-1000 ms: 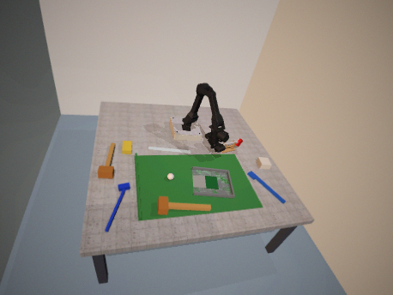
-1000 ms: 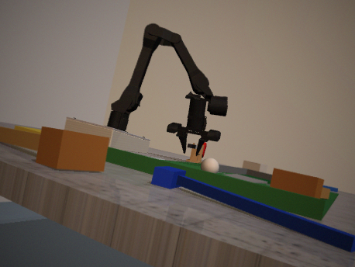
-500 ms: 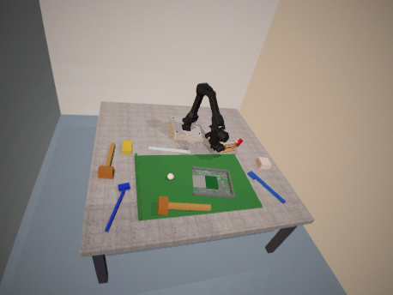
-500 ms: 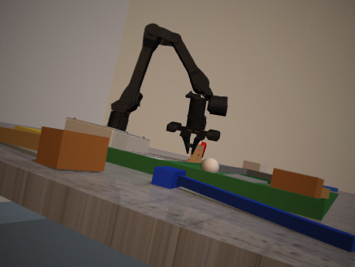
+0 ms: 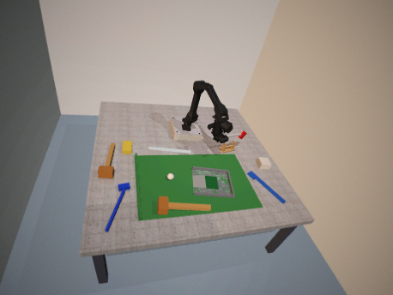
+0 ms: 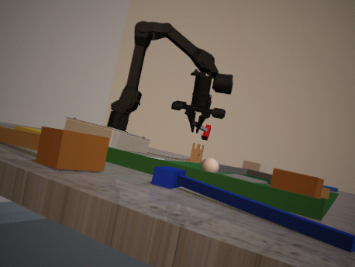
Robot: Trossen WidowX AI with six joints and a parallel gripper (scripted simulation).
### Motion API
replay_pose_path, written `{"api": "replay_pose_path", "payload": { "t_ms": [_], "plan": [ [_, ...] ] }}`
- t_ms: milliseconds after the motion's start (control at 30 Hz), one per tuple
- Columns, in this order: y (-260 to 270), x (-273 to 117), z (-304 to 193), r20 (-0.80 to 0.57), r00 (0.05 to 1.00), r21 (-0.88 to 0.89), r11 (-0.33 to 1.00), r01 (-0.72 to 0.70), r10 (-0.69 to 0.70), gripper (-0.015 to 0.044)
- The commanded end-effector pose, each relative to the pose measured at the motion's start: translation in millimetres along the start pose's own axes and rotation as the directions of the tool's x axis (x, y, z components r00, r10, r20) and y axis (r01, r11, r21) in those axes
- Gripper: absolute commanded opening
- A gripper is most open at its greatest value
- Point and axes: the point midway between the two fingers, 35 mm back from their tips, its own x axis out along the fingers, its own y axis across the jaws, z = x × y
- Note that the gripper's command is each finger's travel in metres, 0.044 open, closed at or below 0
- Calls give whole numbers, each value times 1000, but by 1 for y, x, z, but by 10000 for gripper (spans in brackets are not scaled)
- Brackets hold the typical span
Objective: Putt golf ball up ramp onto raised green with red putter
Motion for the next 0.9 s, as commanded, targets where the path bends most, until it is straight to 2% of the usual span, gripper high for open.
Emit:
{"api": "replay_pose_path", "payload": {
  "t_ms": [0,167,500,867],
  "plan": [
    [0,-18,6,13,1000,-10,1000,14,-14,0],
    [-1,-12,0,-1,1000,17,1000,8,-8,0],
    [-21,-27,-48,-49,998,285,957,59,-47,0],
    [-32,-47,-105,-108,991,553,824,122,-75,0]
  ]
}}
